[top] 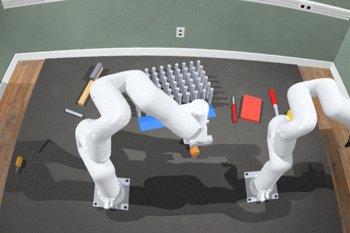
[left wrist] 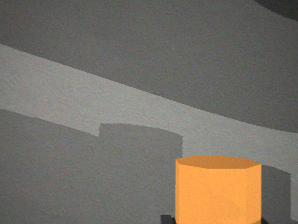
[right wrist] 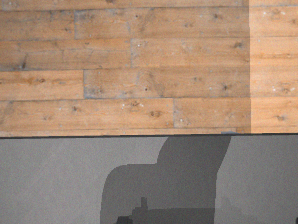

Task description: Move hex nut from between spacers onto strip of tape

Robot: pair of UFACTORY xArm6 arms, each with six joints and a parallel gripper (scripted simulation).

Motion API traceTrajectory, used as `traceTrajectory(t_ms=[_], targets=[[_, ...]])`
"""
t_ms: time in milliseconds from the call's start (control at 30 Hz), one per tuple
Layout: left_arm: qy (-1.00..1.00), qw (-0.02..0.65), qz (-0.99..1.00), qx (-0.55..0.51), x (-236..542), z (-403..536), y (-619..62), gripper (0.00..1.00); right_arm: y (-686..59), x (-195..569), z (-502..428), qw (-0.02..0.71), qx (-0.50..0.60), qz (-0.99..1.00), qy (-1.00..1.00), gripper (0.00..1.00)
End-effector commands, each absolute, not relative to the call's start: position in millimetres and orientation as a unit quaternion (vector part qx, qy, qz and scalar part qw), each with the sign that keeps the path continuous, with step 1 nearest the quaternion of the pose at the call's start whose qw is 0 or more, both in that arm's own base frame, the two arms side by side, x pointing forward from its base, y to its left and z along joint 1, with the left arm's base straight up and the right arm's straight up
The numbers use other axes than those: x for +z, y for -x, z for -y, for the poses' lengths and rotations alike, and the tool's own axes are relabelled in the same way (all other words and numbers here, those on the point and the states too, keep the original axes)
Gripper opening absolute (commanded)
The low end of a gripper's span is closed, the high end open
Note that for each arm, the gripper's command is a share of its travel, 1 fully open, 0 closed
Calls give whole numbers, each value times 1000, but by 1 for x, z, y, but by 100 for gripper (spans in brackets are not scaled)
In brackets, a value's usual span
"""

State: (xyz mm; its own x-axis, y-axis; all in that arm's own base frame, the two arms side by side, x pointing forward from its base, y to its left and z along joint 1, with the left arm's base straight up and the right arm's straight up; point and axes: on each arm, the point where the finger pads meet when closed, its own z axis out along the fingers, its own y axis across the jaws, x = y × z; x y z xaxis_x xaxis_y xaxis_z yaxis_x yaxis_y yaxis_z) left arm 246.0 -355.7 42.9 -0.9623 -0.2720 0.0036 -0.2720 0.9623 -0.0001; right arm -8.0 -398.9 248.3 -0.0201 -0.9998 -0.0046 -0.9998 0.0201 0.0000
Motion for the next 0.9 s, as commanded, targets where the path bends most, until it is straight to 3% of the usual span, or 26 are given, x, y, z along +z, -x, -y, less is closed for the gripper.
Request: traceTrajectory(t_ms=[0, 867], targets=[[-137, 1, 991, 2, 44, 361, -248, 0, 8, 250, 400, 0, 0, -714, 700, 100], [-137, 1, 991, 2, 37, 363, -248, 0, 8, 250, 400, 0, 0, -714, 700, 100]])
